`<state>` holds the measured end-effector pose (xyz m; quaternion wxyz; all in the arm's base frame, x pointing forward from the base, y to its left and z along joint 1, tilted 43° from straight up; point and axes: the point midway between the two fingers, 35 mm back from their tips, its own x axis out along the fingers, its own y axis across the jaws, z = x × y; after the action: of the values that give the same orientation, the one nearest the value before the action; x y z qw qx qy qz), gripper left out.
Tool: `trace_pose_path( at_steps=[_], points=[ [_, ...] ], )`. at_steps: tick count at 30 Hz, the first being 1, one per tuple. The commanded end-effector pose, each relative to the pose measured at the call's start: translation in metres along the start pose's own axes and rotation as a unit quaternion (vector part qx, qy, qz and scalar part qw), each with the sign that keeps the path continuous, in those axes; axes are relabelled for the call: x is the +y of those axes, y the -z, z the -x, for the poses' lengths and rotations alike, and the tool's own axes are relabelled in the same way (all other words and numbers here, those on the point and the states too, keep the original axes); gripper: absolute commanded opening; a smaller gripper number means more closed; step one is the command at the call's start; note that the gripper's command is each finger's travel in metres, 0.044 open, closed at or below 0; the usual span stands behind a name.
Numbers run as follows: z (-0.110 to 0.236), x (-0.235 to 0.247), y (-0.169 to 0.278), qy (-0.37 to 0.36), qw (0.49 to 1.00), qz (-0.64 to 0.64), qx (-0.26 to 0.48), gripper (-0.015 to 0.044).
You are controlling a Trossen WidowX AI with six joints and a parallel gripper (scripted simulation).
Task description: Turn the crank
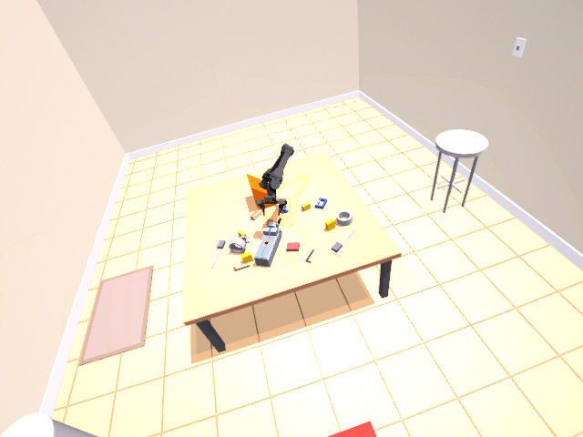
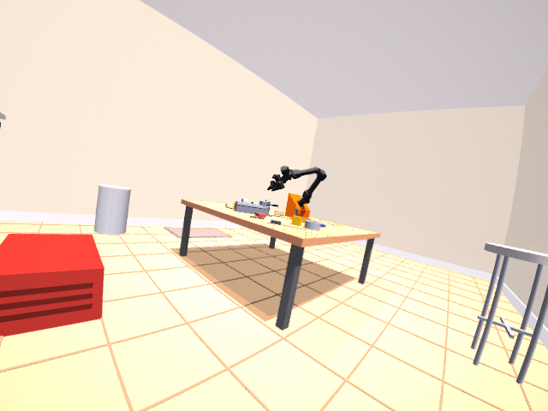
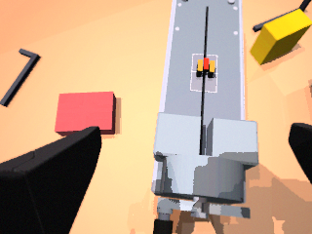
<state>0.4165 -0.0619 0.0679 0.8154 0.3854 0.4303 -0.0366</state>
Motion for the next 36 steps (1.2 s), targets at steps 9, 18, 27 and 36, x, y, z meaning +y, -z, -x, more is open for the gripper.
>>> trace_pose_path(
  at_steps=[9,18,27,36],
  points=[
    [-0.04,-0.036,-0.04,-0.045,0.997,0.065,0.004,0.044],
    [-0.062,-0.062,-0.057,-0.069,0.992,0.101,-0.001,0.044],
    [-0.102,-0.06,-0.019,-0.071,0.992,0.102,-0.001,0.044],
    [-0.102,-0.06,-0.019,-0.071,0.992,0.102,-0.001,0.044]
  ],
)
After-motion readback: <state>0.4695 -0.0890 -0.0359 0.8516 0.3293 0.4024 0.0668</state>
